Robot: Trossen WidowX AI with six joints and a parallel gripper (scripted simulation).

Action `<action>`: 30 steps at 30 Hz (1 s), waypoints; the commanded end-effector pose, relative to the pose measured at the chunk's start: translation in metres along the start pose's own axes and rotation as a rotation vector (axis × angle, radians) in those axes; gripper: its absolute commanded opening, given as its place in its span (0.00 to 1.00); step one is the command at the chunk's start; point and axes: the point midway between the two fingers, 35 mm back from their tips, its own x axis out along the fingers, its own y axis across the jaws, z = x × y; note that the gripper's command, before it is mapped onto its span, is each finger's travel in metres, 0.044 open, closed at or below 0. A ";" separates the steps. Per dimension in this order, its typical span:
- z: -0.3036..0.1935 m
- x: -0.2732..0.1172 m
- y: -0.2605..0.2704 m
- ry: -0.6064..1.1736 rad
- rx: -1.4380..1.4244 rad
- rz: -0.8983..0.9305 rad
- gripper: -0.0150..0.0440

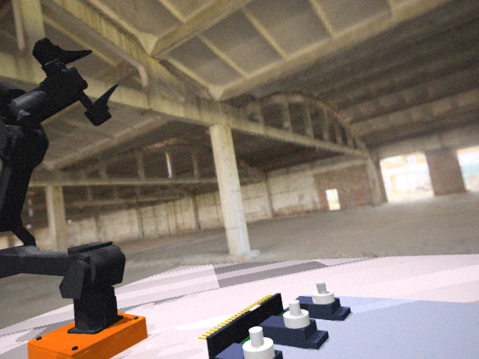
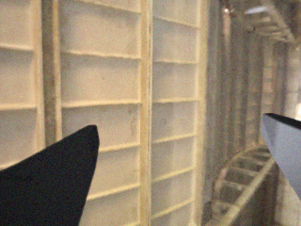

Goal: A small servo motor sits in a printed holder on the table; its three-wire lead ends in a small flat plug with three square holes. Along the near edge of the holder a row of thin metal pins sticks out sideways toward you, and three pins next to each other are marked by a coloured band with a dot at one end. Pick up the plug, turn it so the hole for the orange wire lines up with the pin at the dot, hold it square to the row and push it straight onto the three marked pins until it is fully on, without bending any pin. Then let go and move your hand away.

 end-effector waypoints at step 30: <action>0.122 0.028 -0.005 -0.266 -0.439 -0.028 0.45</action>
